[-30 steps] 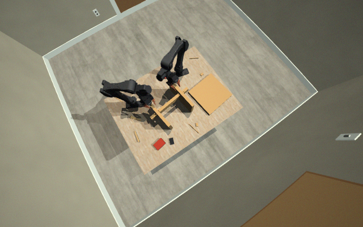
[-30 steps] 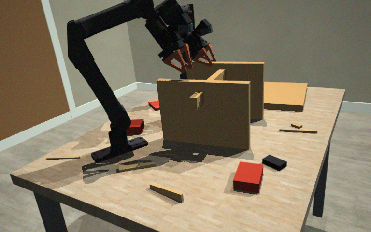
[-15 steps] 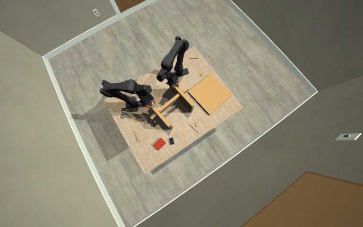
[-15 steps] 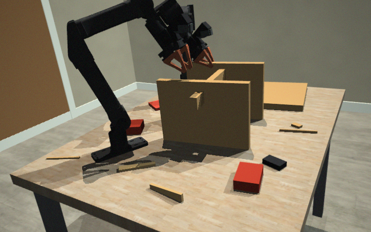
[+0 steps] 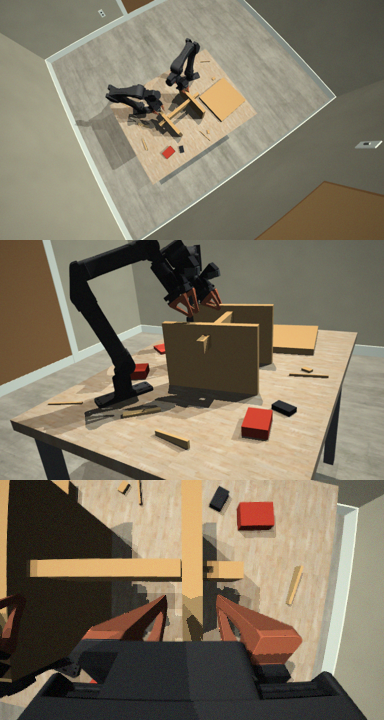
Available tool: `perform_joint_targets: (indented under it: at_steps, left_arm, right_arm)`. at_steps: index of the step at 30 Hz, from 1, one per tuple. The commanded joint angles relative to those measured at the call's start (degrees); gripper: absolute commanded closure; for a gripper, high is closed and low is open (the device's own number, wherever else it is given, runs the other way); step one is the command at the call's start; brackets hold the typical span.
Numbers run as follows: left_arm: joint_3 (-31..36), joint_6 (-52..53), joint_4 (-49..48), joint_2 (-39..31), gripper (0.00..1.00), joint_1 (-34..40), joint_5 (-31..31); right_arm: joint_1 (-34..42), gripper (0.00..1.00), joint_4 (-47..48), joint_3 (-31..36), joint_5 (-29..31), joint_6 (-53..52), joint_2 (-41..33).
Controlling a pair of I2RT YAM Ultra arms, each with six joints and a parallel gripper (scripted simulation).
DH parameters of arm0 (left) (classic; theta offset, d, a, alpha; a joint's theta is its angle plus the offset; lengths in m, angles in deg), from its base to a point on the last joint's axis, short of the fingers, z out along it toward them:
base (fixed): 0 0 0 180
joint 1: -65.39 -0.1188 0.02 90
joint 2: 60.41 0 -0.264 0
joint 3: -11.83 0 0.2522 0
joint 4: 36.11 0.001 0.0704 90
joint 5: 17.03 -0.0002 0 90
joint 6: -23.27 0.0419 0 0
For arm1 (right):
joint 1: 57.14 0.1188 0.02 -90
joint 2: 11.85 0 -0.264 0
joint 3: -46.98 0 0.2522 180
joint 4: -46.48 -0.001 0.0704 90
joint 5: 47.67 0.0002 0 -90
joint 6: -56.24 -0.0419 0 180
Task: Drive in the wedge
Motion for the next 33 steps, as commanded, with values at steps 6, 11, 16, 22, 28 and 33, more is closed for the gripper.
perform_joint_targets:
  at_steps: [6,11,16,22,28,33]
  left_arm:
    - [-1.2,0.5,-1.3,-1.6,1.0,0.0,1.6]
    - [-1.2,0.5,-1.3,-1.6,1.0,0.0,1.6]
    - [-1.2,0.5,-1.3,-1.6,1.0,0.0,1.6]
    - [-1.2,0.5,-1.3,-1.6,1.0,0.0,1.6]
    - [-1.2,0.5,-1.3,-1.6,1.0,0.0,1.6]
    - [-1.2,0.5,-1.3,-1.6,1.0,0.0,1.6]
  right_arm:
    - [-0.9,0.47,2.6,2.0,0.7,0.3,-2.1]
    - [-0.4,0.47,4.1,4.2,0.7,0.4,-2.8]
    - [-0.8,0.47,5.3,5.9,0.7,0.4,-3.3]
    - [-0.9,0.47,6.3,7.5,0.6,0.5,-3.9]
    - [-0.5,0.47,7.7,9.5,0.6,0.6,-4.7]
    - [-1.1,0.47,9.0,11.2,0.5,0.7,-4.9]
